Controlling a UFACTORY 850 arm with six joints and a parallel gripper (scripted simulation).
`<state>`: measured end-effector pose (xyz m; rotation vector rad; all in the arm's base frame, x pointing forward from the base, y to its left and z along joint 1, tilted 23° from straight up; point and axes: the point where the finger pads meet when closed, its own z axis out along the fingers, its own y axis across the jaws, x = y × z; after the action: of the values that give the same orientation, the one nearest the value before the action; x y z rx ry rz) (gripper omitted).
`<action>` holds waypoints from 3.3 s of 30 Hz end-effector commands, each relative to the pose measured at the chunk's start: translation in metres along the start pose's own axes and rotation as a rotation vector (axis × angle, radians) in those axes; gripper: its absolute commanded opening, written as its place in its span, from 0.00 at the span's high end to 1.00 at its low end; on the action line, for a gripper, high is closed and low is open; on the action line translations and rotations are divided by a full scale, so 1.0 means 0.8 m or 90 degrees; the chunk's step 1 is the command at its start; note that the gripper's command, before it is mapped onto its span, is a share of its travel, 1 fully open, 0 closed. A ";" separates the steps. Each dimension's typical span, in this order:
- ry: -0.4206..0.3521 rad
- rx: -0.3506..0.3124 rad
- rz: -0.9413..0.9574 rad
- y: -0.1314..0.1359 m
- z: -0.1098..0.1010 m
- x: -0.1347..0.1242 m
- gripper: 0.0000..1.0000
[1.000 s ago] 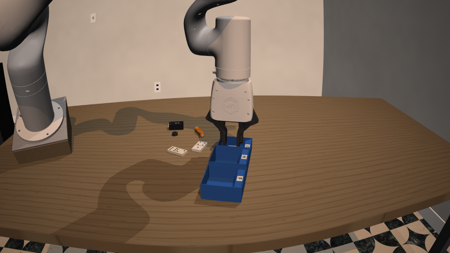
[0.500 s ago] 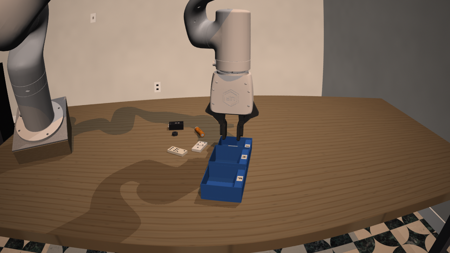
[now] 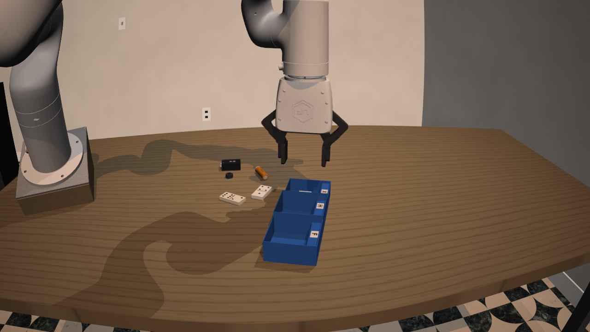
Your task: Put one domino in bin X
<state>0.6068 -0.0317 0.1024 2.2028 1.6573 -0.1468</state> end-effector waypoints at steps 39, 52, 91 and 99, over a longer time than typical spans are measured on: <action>0.001 -0.001 0.000 0.001 -0.151 0.000 0.00; 0.001 -0.001 0.000 0.001 -0.151 0.000 0.00; 0.001 -0.001 0.000 0.001 -0.151 0.000 0.00; 0.001 -0.001 0.000 0.001 -0.151 0.000 0.00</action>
<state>0.5900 0.0112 0.2132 2.2031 1.6573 -0.1468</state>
